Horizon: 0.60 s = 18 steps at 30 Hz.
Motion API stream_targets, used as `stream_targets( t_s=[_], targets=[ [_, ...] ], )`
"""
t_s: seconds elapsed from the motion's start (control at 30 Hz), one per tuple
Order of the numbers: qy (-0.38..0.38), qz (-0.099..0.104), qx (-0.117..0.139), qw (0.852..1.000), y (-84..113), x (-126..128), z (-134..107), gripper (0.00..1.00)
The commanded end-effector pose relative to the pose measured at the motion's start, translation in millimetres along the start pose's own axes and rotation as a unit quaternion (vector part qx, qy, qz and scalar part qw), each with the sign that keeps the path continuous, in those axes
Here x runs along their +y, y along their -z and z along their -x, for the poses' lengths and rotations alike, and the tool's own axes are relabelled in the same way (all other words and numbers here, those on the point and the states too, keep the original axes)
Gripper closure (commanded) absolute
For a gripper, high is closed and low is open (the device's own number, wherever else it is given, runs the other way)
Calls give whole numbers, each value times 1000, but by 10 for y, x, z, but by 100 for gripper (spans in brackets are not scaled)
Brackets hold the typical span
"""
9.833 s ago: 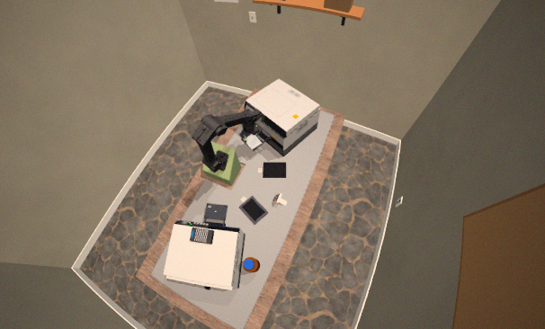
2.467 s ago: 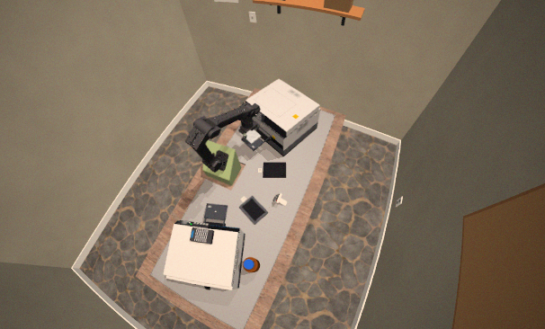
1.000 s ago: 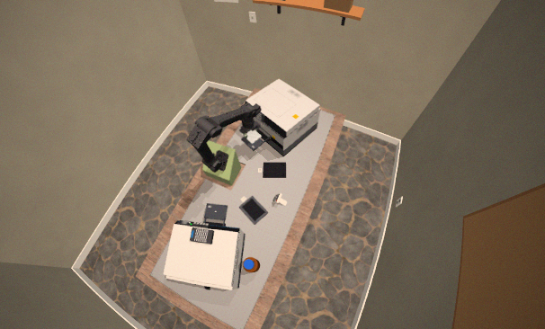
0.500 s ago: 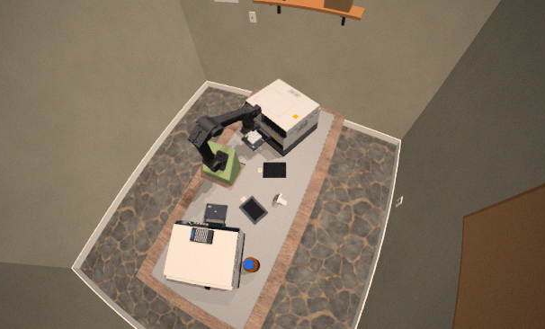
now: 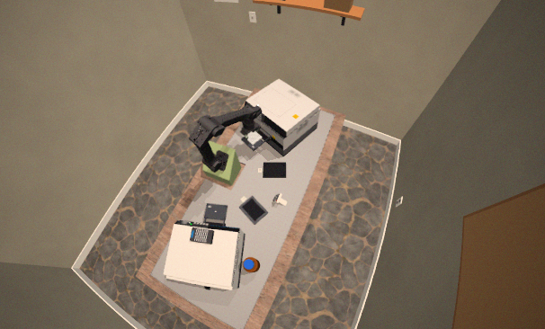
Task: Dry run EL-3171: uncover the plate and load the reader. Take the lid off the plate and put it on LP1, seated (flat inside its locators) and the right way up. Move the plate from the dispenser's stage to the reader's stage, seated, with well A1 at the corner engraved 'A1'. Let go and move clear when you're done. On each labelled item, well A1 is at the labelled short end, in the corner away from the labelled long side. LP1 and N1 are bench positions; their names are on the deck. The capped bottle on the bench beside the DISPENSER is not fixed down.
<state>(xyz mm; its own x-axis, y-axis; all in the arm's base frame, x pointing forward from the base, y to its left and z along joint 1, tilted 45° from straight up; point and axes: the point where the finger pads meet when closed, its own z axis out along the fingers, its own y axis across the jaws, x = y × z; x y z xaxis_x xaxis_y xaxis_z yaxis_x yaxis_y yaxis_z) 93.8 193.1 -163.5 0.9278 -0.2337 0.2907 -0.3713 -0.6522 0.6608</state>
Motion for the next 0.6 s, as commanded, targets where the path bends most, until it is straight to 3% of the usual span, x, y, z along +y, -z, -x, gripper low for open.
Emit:
stream_targets(
  t_s=[0.0, 0.13, 0.33, 0.43, 0.57],
  targets=[
    [5, -10, 0, 1000, 6, -66, 7, 14],
    [5, 0, 0, 1000, -32, -14, -10, 14],
    [3, -3, -2, 1000, -64, -37, -13, 14],
    [0, -17, -4, 1000, 4, -112, -16, 14],
    [1, -10, -3, 1000, -90, -88, -12, 14]
  ],
)
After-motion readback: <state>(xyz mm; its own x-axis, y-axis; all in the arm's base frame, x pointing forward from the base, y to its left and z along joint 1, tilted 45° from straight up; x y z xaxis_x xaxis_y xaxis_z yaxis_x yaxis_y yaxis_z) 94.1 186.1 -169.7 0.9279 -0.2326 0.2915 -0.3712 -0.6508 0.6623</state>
